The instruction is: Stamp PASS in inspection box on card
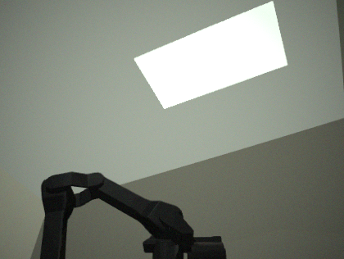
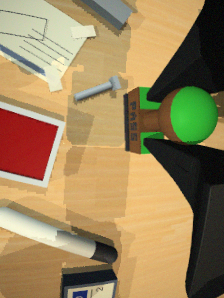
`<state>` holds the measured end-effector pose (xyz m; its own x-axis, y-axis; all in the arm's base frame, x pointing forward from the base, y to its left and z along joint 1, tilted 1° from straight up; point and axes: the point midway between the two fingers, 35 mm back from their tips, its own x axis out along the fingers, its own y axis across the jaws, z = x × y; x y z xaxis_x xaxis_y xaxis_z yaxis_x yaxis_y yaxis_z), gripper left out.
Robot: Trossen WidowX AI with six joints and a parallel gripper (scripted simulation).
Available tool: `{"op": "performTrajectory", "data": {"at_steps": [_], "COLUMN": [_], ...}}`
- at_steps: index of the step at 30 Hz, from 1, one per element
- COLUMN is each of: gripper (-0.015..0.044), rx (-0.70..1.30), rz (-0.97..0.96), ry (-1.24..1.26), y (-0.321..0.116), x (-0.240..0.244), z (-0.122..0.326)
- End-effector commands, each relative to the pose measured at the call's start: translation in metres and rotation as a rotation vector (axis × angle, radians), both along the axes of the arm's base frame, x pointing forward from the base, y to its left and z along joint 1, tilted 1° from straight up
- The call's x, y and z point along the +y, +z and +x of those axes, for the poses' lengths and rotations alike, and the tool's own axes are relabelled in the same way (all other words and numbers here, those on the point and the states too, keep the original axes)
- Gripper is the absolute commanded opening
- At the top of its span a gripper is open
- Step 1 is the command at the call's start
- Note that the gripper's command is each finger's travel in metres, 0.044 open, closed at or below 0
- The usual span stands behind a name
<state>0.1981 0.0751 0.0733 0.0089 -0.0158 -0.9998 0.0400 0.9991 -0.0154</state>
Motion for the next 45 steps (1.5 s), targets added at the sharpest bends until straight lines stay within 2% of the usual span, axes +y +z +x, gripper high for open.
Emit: {"op": "performTrajectory", "data": {"at_steps": [1, 18, 39, 45], "gripper": [0.0000, 0.0000, 0.0000, 0.0000], "rx": [-0.007, -0.007, -0.014, -0.015], "rz": [-0.001, -0.002, -0.001, -0.001], "ry": [-0.003, -0.003, -0.003, -0.003], "y": [0.004, 0.012, 0.015, 0.015], "x": [0.000, 0.001, 0.015, 0.015], "z": [0.001, 0.003, 0.095, 0.098]}}
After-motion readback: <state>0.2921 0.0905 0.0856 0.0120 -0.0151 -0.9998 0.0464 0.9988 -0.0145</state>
